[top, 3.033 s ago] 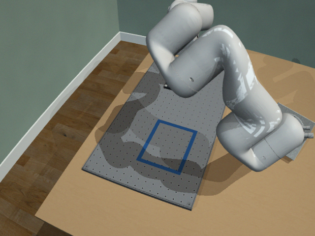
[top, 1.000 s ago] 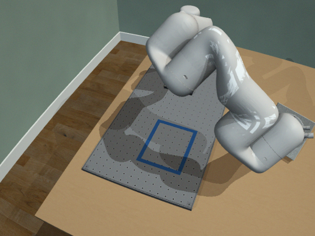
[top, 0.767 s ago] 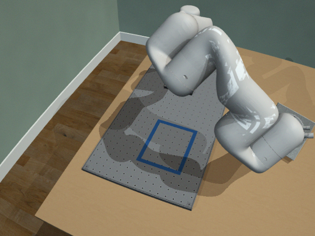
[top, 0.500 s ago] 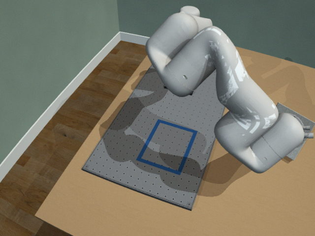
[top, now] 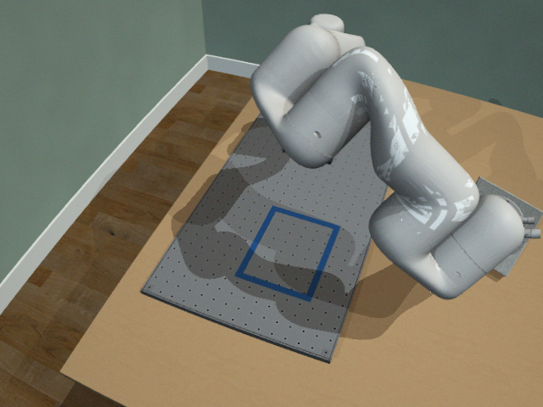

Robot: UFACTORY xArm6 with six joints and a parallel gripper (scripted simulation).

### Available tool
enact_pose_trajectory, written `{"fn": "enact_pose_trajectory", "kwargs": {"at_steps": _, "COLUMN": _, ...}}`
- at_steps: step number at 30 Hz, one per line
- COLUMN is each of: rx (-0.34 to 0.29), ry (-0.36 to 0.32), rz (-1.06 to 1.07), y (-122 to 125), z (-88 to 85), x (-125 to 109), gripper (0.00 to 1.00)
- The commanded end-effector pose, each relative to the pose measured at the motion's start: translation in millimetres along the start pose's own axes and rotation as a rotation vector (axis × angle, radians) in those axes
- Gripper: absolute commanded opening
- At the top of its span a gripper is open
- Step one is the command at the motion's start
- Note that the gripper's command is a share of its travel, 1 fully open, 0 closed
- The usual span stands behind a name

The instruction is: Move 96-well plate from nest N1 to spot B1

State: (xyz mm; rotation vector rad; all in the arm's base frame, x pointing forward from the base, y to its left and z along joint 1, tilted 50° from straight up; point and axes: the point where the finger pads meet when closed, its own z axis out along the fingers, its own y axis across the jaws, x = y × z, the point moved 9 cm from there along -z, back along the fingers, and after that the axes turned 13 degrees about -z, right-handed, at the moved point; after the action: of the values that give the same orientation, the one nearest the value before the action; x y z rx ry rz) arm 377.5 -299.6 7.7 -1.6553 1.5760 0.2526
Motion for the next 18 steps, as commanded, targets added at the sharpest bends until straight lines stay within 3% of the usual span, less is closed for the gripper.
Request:
{"fn": "enact_pose_trajectory", "kwargs": {"at_steps": 1, "rx": 0.002, "ry": 0.003, "rz": -0.001, "y": -0.8, "z": 0.6, "x": 0.5, "gripper": 1.0}}
{"fn": "enact_pose_trajectory", "kwargs": {"at_steps": 18, "rx": 0.002, "ry": 0.003, "rz": -0.001, "y": -0.8, "z": 7.3, "x": 0.5, "gripper": 1.0}}
